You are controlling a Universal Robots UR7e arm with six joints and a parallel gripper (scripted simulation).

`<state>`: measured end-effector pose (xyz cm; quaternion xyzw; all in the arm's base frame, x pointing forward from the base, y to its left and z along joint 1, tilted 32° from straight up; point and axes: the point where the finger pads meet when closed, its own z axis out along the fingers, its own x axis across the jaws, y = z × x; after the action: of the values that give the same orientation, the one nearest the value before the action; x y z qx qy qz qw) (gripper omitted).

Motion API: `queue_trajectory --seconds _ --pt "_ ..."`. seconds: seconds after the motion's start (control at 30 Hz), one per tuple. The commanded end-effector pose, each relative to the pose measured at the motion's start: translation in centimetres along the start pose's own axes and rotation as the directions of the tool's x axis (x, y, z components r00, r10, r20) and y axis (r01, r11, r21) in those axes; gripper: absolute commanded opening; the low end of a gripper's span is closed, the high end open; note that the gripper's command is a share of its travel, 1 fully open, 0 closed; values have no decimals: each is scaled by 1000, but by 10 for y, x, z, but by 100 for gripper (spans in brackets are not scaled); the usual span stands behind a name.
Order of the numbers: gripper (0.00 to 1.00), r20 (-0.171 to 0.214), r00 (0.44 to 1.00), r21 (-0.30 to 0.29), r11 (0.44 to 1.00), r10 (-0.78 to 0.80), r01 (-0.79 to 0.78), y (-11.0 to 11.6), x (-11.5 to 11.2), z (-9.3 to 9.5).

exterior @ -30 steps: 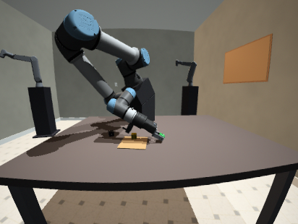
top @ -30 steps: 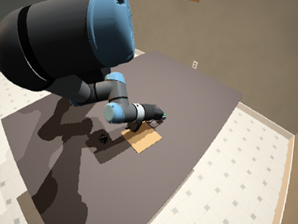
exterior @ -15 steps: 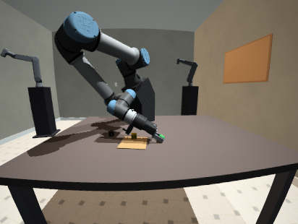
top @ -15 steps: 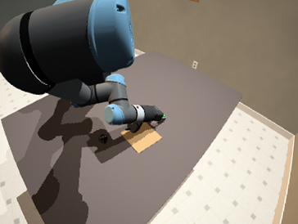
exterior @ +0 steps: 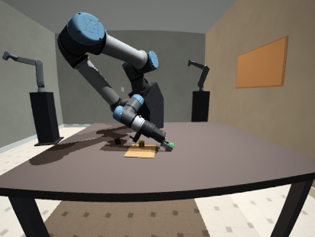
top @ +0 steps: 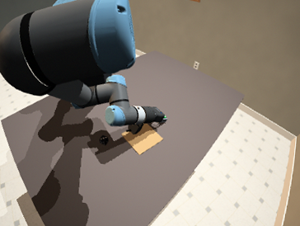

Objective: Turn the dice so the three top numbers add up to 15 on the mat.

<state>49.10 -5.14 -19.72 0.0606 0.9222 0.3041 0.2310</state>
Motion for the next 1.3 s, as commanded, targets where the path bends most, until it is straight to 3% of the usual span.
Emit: queue_trajectory --seconds 0.0,0.67,0.7,0.87,0.9,1.03,1.17,1.27 --pt "57 0 1000 0 1000 -1 1 0 0 0" --pt "57 0 1000 0 1000 -1 1 0 0 0" --pt "63 0 1000 0 1000 -1 1 0 0 0" --pt "69 0 1000 0 1000 -1 1 0 0 0" --pt "75 0 1000 0 1000 -1 1 0 0 0" --pt "75 0 1000 0 1000 -1 1 0 0 0" --pt "87 0 1000 0 1000 -1 1 0 0 0" --pt "87 0 1000 0 1000 -1 1 0 0 0"
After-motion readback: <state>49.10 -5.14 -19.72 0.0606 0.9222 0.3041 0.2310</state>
